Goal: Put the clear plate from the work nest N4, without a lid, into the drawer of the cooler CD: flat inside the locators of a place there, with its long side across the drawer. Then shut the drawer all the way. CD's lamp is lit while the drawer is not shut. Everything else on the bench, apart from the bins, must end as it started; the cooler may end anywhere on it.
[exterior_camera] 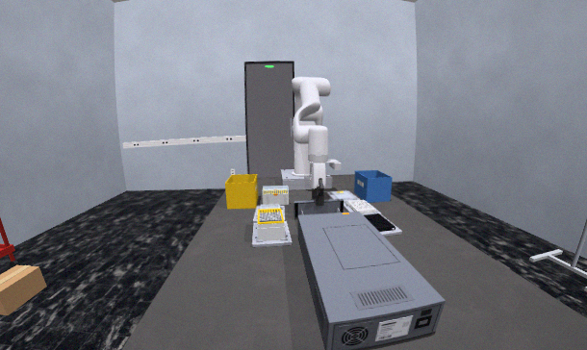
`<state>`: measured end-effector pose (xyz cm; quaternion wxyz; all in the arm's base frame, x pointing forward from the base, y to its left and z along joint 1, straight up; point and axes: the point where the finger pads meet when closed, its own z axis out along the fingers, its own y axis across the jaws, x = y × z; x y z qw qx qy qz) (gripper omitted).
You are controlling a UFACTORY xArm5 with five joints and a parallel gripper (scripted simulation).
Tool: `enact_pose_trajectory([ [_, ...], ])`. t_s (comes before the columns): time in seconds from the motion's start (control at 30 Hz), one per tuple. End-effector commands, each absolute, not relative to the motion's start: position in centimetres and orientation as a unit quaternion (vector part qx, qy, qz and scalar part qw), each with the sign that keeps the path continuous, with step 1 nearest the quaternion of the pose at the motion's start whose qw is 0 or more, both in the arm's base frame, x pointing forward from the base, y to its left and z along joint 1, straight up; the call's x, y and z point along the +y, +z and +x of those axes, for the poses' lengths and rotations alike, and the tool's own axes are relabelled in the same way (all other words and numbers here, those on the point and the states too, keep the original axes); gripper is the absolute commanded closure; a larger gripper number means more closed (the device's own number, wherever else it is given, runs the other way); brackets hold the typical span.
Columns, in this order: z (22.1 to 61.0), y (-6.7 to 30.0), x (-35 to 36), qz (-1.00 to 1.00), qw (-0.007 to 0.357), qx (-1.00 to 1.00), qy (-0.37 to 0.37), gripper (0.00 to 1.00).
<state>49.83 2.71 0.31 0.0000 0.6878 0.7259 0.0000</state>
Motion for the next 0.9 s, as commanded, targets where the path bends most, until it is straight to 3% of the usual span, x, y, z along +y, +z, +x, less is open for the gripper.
enact_pose_trajectory([
  [0.0, 49.69, 0.46, 2.7, 0.688, 0.001, 0.726, 0.001, 0.12],
  [0.87, 48.96, 0.46, 2.66, 0.688, 0.001, 0.726, 0.001, 0.12],
])
